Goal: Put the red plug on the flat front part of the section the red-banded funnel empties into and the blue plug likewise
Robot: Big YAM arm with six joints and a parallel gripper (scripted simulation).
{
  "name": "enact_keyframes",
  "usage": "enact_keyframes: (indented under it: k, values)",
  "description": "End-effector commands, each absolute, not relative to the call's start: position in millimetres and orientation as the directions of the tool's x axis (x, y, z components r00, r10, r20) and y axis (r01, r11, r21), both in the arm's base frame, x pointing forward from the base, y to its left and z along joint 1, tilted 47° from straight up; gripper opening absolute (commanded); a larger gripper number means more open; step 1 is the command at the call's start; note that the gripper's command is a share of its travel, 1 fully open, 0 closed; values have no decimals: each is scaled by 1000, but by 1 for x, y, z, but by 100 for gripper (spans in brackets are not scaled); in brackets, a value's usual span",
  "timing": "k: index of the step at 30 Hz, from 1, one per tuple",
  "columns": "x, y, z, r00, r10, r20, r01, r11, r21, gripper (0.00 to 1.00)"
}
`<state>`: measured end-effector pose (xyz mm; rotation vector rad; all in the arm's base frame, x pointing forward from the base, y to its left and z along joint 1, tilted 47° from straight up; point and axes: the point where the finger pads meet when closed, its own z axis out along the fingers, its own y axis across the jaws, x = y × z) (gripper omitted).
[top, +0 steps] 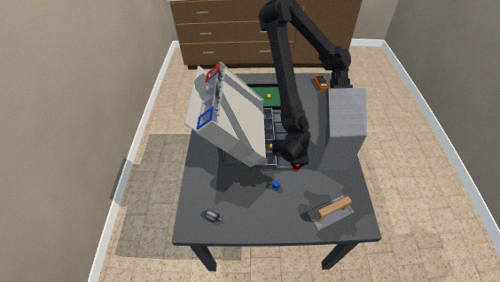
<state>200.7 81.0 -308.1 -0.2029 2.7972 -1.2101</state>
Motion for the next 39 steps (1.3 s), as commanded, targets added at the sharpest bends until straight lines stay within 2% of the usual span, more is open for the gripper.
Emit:
enact_keyframes:
  k: [1,6,14,17,24,39]
  values:
    - [204,93,-304,-984,-176,-37,-94,682,-725,0]
    - [205,92,-307,-983,-184,-25,-108,677,-728,0]
    - [235,69,-332,-987,-155,-34,-83,683,-725,0]
    - [248,81,-326,-985,-160,-62,-69,702,-709,0]
    - [240,83,-323,-981,-188,-51,-95,693,-715,0]
    - [241,41,-291,-987,-155,-43,-76,687,-723,0]
